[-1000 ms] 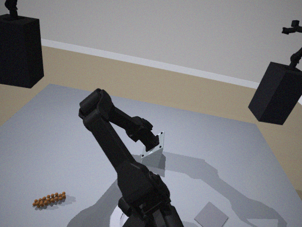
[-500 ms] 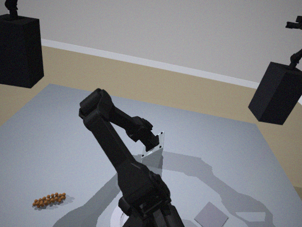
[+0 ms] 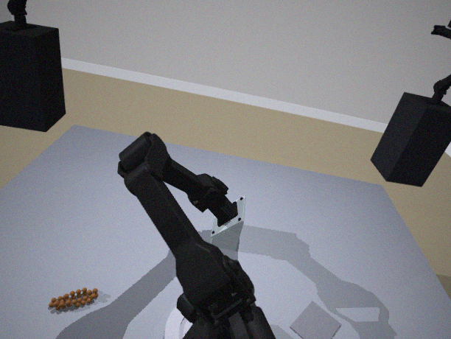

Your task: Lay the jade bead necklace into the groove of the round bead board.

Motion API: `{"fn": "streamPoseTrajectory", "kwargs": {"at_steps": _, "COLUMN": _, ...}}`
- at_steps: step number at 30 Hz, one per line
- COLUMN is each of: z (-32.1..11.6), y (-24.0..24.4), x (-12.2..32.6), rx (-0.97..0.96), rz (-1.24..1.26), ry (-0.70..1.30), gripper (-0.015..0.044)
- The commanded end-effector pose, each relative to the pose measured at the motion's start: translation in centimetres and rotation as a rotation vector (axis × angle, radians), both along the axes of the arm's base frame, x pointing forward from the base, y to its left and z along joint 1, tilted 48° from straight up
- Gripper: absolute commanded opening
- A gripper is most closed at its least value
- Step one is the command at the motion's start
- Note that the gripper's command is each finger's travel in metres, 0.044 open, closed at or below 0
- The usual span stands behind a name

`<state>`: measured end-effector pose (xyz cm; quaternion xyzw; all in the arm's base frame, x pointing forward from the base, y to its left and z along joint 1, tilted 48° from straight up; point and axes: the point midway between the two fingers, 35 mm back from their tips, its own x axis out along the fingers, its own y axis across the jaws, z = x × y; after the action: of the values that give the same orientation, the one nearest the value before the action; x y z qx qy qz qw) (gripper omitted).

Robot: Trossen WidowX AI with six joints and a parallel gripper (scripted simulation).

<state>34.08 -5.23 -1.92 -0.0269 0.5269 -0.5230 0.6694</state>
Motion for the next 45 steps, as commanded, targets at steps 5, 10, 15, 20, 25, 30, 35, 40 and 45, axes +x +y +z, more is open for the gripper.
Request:
{"fn": "streamPoseTrajectory", "kwargs": {"at_steps": 5, "z": 0.1, "y": 0.1, "x": 0.1, "rx": -0.003, "rz": 0.000, "ry": -0.004, "gripper": 0.0440}}
{"fn": "streamPoseTrajectory", "kwargs": {"at_steps": 10, "z": 0.1, "y": 0.1, "x": 0.1, "rx": -0.003, "rz": 0.000, "ry": -0.004, "gripper": 0.0440}}
{"fn": "streamPoseTrajectory", "kwargs": {"at_steps": 15, "z": 0.1, "y": 0.1, "x": 0.1, "rx": -0.003, "rz": 0.000, "ry": -0.004, "gripper": 0.0440}}
{"fn": "streamPoseTrajectory", "kwargs": {"at_steps": 20, "z": 0.1, "y": 0.1, "x": 0.1, "rx": -0.003, "rz": 0.000, "ry": -0.004, "gripper": 0.0440}}
{"fn": "streamPoseTrajectory", "kwargs": {"at_steps": 25, "z": 0.1, "y": 0.1, "x": 0.1, "rx": -0.003, "rz": 0.000, "ry": -0.004, "gripper": 0.0440}}
{"fn": "streamPoseTrajectory", "kwargs": {"at_steps": 30, "z": 0.5, "y": 0.5, "x": -0.9, "rx": -0.003, "rz": -0.011, "ry": -0.016, "gripper": 0.0361}}
{"fn": "streamPoseTrajectory", "kwargs": {"at_steps": 35, "z": 1.9, "y": 1.8, "x": -4.6, "rx": -0.006, "rz": -0.049, "ry": -0.056, "gripper": 0.0310}}
{"fn": "streamPoseTrajectory", "kwargs": {"at_steps": 40, "z": 3.0, "y": 2.6, "x": -8.4, "rx": -0.014, "rz": -0.089, "ry": -0.096, "gripper": 0.0310}}
{"fn": "streamPoseTrajectory", "kwargs": {"at_steps": 45, "z": 3.2, "y": 2.7, "x": -9.5, "rx": -0.017, "rz": -0.101, "ry": -0.107, "gripper": 0.0310}}
